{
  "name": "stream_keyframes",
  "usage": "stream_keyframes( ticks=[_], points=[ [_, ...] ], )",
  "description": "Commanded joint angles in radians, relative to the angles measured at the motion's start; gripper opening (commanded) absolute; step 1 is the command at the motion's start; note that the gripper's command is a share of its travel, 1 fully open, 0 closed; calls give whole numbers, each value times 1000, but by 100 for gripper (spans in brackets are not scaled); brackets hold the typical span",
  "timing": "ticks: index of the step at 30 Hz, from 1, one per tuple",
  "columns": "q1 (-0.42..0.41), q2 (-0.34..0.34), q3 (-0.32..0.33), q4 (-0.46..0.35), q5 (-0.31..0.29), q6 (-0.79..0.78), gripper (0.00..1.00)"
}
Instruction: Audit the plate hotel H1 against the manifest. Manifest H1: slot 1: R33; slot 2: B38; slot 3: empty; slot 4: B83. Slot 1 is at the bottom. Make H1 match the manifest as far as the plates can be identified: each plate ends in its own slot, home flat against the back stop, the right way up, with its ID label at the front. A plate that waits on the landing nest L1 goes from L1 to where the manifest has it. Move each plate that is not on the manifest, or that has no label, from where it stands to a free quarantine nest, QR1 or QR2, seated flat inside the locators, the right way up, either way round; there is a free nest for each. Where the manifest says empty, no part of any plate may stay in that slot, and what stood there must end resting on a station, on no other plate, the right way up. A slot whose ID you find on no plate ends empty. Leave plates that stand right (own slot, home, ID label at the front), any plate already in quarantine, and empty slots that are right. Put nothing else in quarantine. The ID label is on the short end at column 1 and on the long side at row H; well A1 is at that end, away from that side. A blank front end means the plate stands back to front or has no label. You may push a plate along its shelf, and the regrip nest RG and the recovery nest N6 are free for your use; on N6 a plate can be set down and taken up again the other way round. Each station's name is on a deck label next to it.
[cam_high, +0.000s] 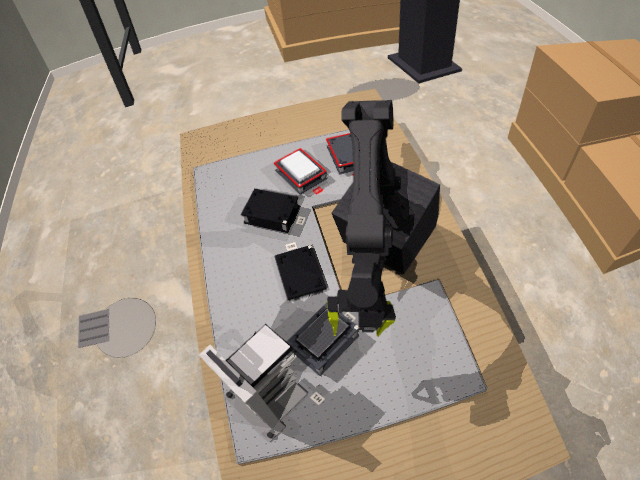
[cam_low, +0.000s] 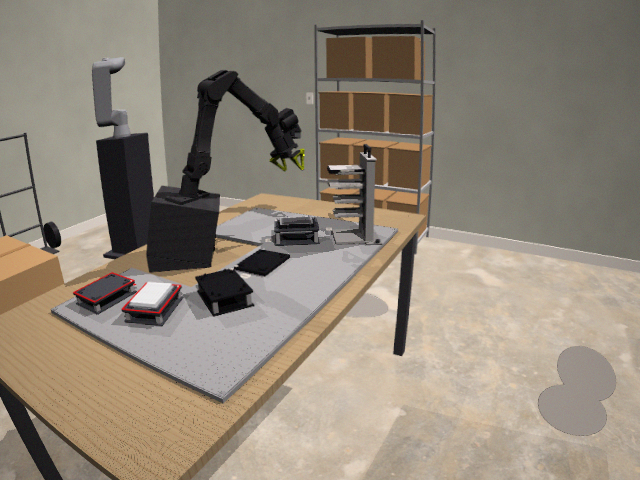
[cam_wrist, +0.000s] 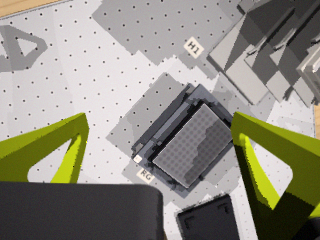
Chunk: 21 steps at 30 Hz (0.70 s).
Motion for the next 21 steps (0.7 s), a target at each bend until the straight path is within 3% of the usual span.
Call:
stream_keyframes(
  ticks=[1,7,9,21],
  points=[
    [20,52,94,-101,-27,-82,100],
    [37,156,253,-224,-46,-178,100],
    [37,156,253,-224,-46,-178,100],
    [3,264,444,-444,-86,-417,100]
  ],
)
